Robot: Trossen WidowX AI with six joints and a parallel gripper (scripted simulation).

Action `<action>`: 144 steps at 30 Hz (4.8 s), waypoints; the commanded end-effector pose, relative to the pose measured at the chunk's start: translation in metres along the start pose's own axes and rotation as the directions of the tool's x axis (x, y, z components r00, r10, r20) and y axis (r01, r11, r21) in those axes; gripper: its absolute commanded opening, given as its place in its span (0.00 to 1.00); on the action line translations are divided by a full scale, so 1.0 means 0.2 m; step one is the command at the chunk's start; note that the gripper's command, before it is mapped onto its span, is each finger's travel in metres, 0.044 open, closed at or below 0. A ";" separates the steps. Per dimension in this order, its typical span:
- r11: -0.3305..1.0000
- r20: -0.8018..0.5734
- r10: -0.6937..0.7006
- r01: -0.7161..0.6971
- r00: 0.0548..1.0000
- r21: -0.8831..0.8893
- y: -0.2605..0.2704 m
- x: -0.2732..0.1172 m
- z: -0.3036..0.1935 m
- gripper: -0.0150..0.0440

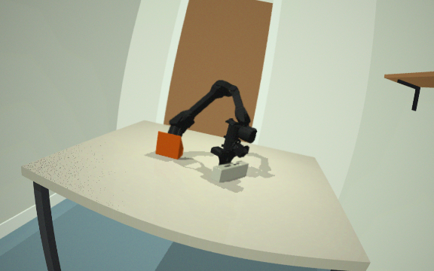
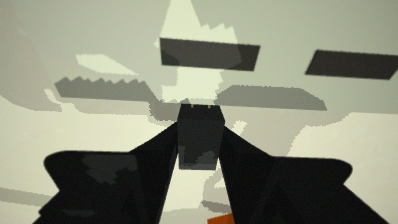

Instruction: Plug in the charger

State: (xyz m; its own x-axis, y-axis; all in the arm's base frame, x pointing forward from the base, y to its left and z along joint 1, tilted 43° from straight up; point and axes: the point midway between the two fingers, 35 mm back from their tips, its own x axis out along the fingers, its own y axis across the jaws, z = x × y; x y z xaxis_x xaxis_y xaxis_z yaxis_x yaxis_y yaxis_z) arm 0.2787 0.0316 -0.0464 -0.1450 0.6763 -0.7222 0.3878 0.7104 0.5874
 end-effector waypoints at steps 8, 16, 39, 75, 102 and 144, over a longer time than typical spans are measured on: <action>1.000 -0.004 0.002 -0.002 1.000 0.008 0.00 0.00 0.02 0.25; 1.000 -0.004 0.002 -0.002 1.000 0.008 0.00 0.00 0.03 0.25; 1.000 -0.003 0.002 -0.002 1.000 0.008 0.00 0.00 0.08 0.25; 1.000 -0.022 0.002 -0.001 1.000 0.020 0.00 0.00 0.08 0.25; 1.000 -0.021 0.002 -0.001 1.000 0.019 0.00 0.00 0.07 1.00; 1.000 -0.004 0.002 -0.002 1.000 0.008 0.00 0.00 0.00 1.00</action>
State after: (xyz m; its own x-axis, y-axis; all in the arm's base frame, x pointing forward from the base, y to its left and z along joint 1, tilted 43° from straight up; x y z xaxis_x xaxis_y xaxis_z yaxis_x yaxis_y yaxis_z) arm 0.2815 0.0308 -0.0491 -0.1510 0.6786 -0.7188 0.3951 0.7080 0.5854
